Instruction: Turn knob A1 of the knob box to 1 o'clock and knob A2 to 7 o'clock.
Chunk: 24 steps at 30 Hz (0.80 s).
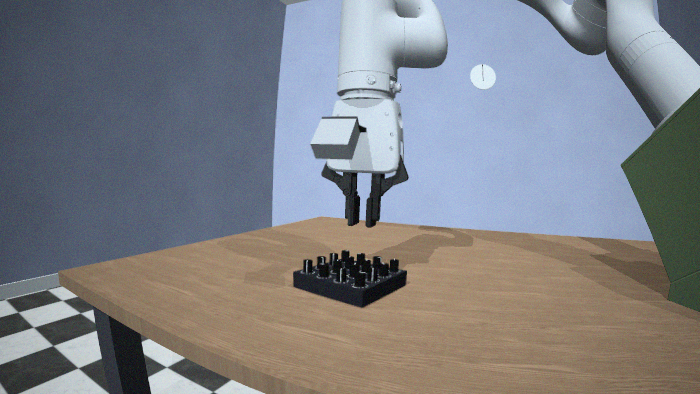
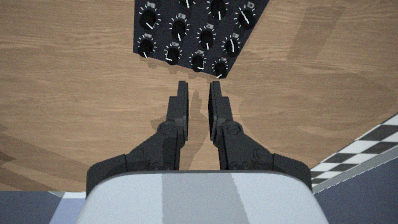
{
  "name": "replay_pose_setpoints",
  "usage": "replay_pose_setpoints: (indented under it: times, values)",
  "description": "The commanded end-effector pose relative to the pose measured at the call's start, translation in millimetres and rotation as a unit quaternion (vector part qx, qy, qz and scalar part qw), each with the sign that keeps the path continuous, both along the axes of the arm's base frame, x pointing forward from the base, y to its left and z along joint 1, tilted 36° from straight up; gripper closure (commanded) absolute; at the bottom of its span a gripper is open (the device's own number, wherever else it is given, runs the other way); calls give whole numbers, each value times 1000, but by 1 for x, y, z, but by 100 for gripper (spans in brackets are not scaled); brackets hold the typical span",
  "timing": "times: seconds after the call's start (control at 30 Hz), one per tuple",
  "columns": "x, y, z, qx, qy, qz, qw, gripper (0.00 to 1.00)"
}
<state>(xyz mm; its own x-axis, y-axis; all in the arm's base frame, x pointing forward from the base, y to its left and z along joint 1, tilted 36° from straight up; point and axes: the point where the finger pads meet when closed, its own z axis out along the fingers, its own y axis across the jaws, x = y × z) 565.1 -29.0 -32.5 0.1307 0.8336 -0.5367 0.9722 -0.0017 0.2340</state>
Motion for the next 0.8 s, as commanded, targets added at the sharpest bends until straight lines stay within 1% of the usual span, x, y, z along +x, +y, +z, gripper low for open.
replay_pose_setpoints:
  times: [0.0,0.77]
  values:
    - [1,-2,-3,0,-1,0,1000,81]
    - [6,-16,-23,0,-1,0,1000,81]
